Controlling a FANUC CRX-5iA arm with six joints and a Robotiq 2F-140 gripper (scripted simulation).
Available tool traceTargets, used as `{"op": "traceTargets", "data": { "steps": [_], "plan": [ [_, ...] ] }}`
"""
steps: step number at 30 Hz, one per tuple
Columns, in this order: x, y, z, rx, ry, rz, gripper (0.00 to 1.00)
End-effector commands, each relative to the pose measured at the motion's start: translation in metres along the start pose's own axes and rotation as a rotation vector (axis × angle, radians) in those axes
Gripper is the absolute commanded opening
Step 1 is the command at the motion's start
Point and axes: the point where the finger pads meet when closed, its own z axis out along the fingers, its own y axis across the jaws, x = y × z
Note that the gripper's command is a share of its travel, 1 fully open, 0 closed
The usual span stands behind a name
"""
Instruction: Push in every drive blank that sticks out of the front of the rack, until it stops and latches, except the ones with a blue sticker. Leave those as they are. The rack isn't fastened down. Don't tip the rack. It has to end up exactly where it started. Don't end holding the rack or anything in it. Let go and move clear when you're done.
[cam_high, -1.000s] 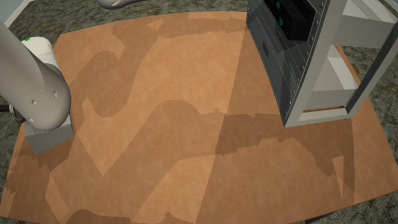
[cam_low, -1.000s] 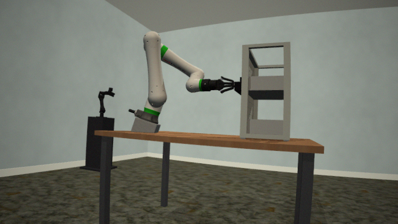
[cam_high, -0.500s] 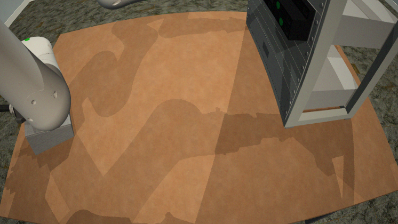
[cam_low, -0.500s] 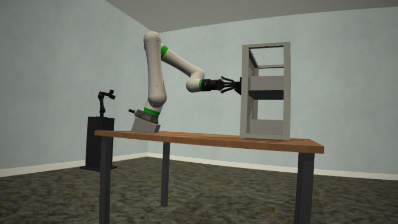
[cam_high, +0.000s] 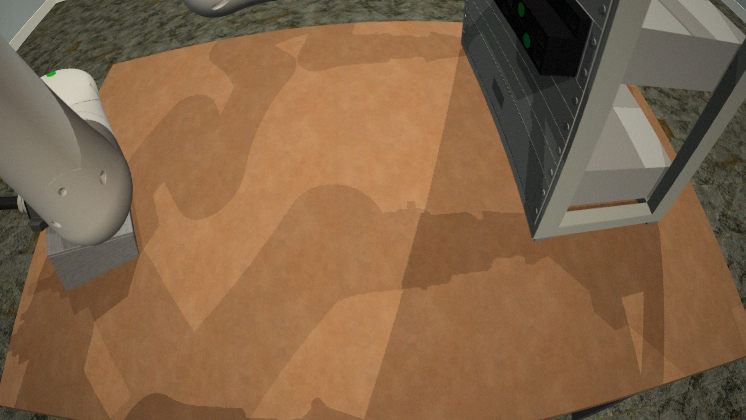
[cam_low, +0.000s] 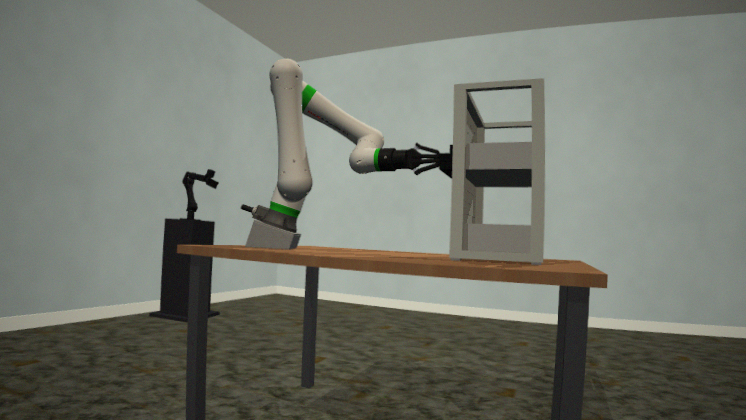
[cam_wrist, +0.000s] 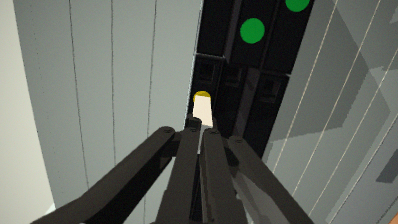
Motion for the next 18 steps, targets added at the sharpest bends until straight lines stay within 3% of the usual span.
{"op": "traceTargets", "data": {
  "steps": [1, 18],
  "plan": [
    [-0.0002, -0.0006, 0.0012, 0.001, 0.000, 0.000, 0.00],
    [-0.0002, -0.0007, 0.0035, 0.001, 0.000, 0.000, 0.00]
  ]
}}
